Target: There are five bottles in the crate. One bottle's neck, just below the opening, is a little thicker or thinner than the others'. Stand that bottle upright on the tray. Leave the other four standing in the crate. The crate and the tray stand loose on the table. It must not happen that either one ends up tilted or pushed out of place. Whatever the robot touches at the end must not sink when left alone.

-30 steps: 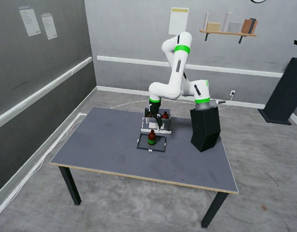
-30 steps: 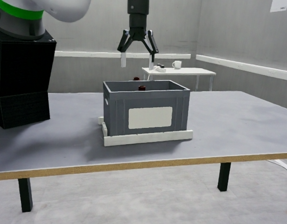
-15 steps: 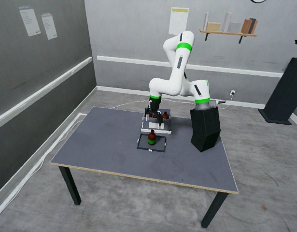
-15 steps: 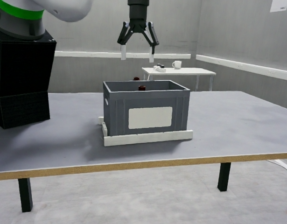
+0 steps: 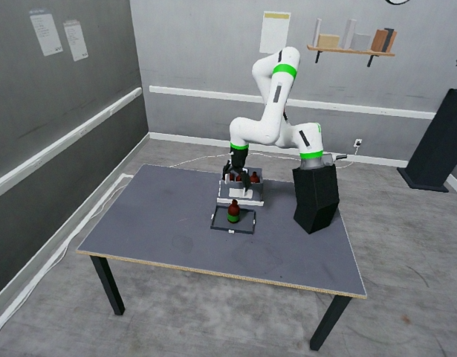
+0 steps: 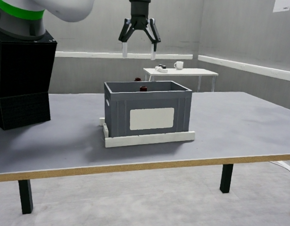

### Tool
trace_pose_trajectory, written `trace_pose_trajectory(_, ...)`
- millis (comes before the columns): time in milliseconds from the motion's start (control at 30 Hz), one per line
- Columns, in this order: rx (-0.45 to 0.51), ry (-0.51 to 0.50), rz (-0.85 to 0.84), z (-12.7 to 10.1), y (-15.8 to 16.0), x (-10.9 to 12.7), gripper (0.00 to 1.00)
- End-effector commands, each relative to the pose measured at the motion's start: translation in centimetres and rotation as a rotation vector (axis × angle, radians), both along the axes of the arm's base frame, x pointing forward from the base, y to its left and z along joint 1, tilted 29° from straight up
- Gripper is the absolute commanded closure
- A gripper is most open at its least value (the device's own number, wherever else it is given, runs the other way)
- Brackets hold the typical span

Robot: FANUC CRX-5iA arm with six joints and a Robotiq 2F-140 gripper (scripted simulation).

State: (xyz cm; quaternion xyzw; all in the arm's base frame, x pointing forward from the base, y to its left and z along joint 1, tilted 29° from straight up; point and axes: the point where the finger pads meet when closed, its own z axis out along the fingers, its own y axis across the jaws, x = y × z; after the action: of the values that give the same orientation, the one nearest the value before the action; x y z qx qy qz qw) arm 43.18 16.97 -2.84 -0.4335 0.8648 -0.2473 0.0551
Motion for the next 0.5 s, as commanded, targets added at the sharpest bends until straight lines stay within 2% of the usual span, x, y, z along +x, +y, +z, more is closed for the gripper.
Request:
trace_pose_trajectory(0,0.001,-0.001,0.001,0.07,0.08,0.02,0.00)
trace_pose_trajectory(33,0.001,-0.001,0.001,0.07,0.08,0.02,0.00)
trace_pose_trajectory(67,0.001,-0.001,0.001,0.07,0.08,0.02,0.90)
trace_pose_trajectory(467,0.001,-0.001,0.001,0.07,0.08,0.02,0.90)
